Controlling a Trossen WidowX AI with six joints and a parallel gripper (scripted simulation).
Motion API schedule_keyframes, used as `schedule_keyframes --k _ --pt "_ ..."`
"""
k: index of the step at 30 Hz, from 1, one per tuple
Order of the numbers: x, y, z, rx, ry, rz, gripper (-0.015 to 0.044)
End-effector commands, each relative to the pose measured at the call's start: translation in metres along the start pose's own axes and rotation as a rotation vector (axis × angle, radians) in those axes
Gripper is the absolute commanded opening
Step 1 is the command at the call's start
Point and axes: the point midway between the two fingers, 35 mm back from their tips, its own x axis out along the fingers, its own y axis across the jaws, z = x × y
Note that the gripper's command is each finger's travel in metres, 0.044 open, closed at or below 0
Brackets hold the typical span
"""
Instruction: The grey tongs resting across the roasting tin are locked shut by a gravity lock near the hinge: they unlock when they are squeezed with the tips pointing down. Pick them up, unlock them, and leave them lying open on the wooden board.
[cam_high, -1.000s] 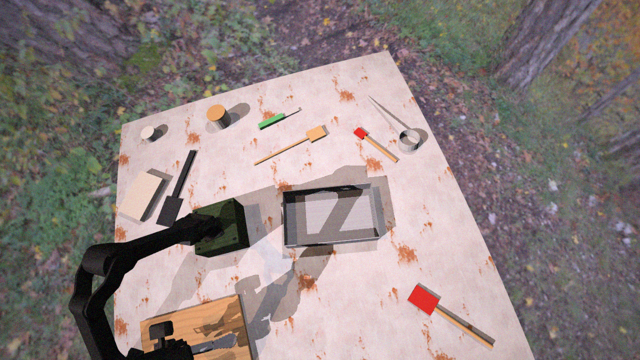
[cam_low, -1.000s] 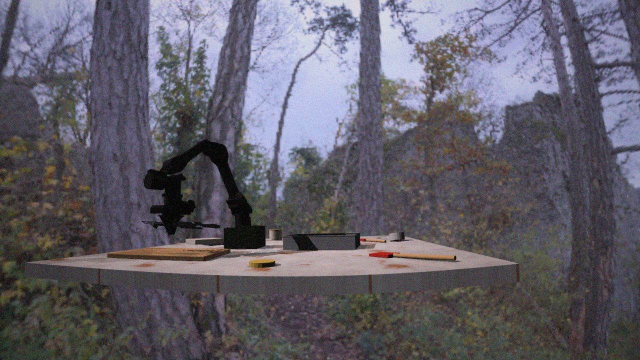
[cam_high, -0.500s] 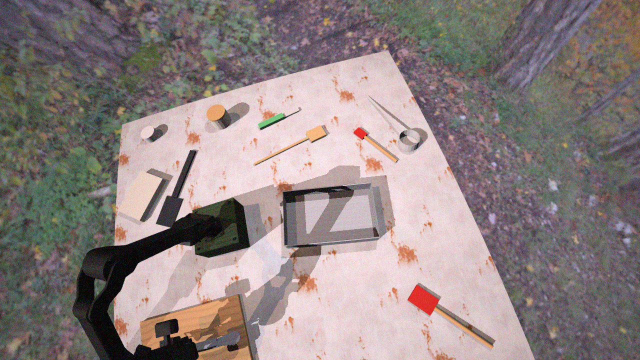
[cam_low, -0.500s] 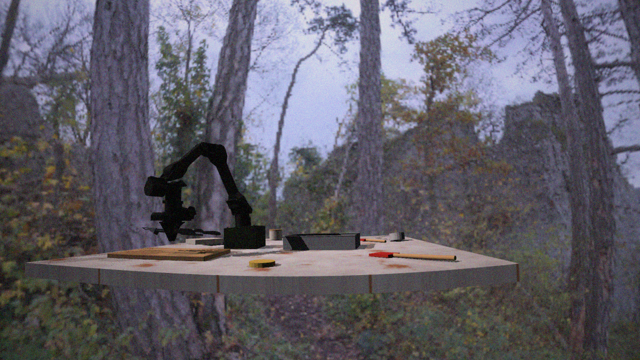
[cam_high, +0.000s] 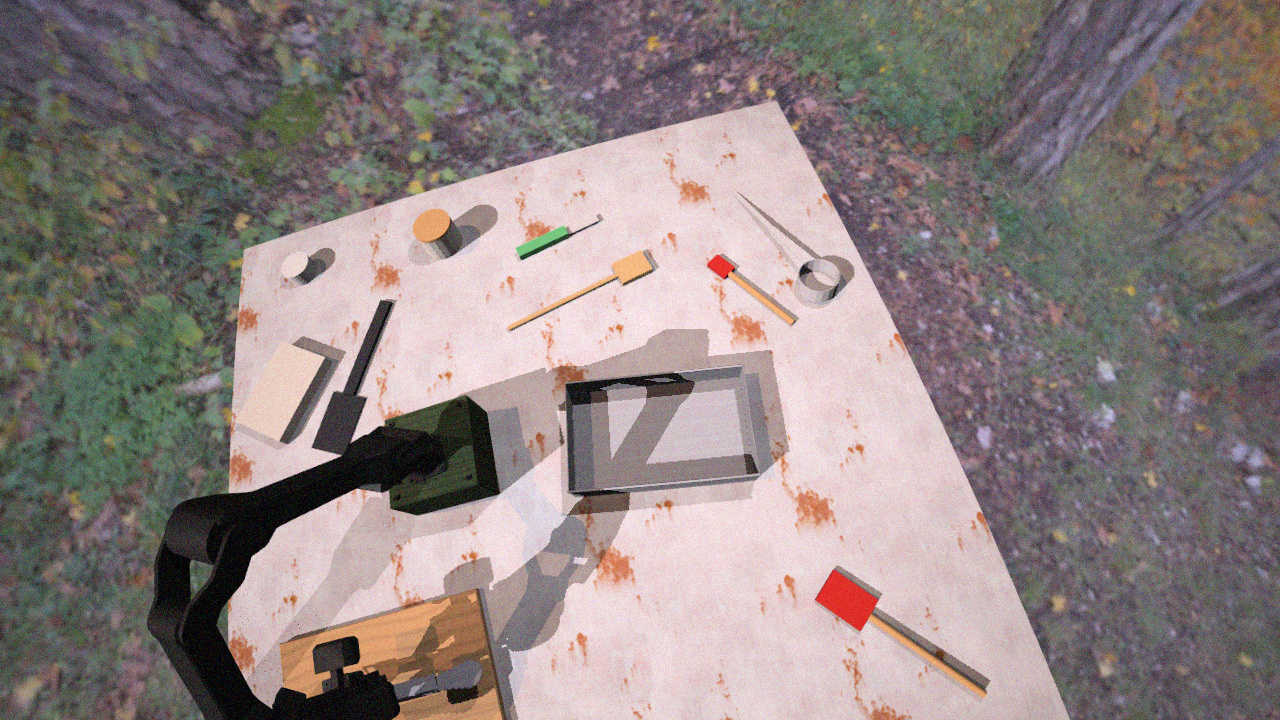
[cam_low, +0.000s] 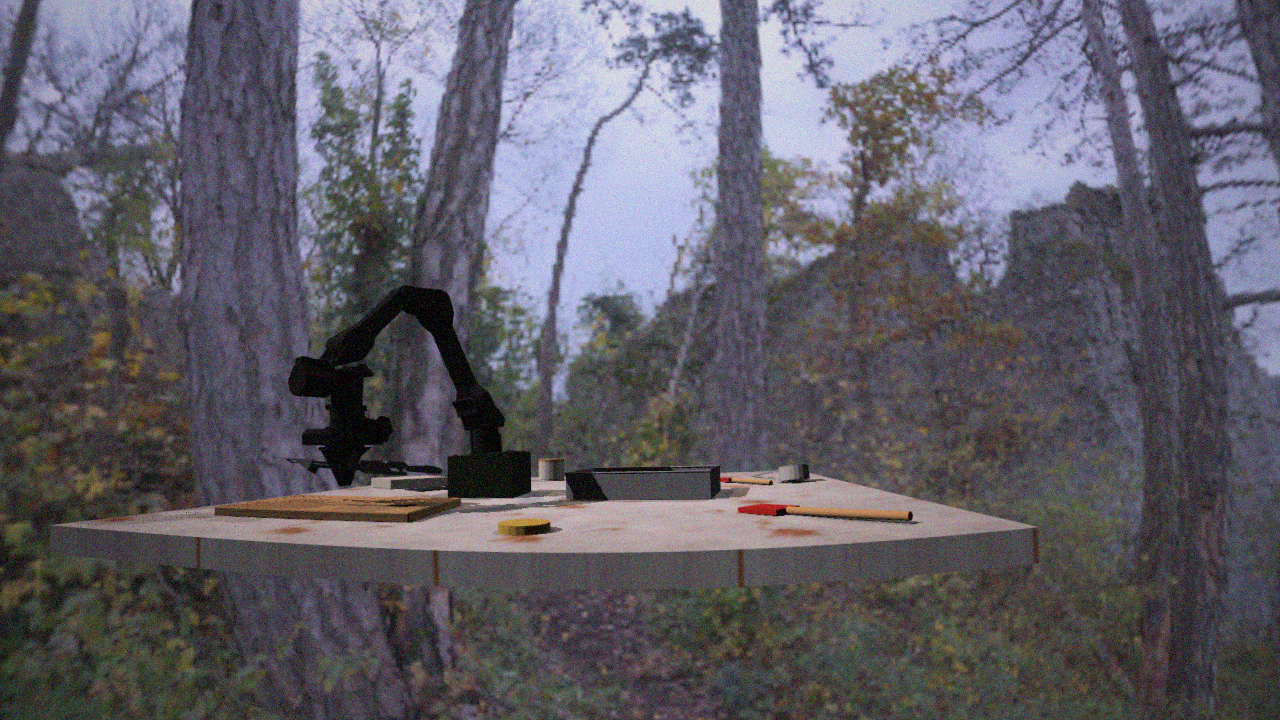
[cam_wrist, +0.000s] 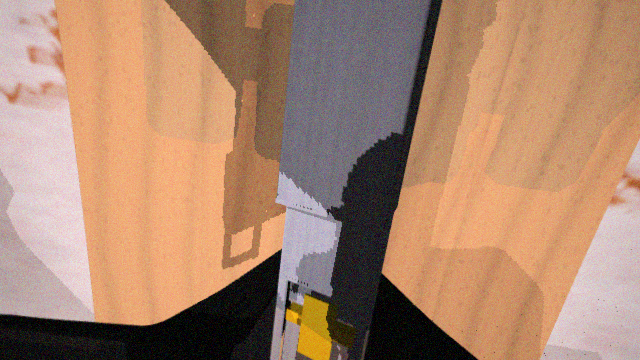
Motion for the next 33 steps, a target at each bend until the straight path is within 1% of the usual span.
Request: schedule_keyframes --k 1,12,13,16,19,28,31,33 --pt "0.000 0.000 0.000 0.000 0.000 -0.001 0.0139" --pt "0.000 0.000 0.000 0.000 0.000 -0.001 0.0427" --pt "0.000 0.000 0.000 0.000 0.000 -0.001 0.0440" --pt "-0.002 0.002 -0.001 0.000 0.000 -0.001 0.0440" --pt "-0.018 0.016 -0.005 0.000 0.000 0.000 0.0440" --pt "-0.091 0.111 -0.008 -0.003 -0.003 0.005 0.0440" --pt "-0.108 0.143 -0.002 -0.004 -0.004 0.007 0.0440" --pt "-0.111 0.150 0.000 -0.005 -0.004 0.007 0.0440"
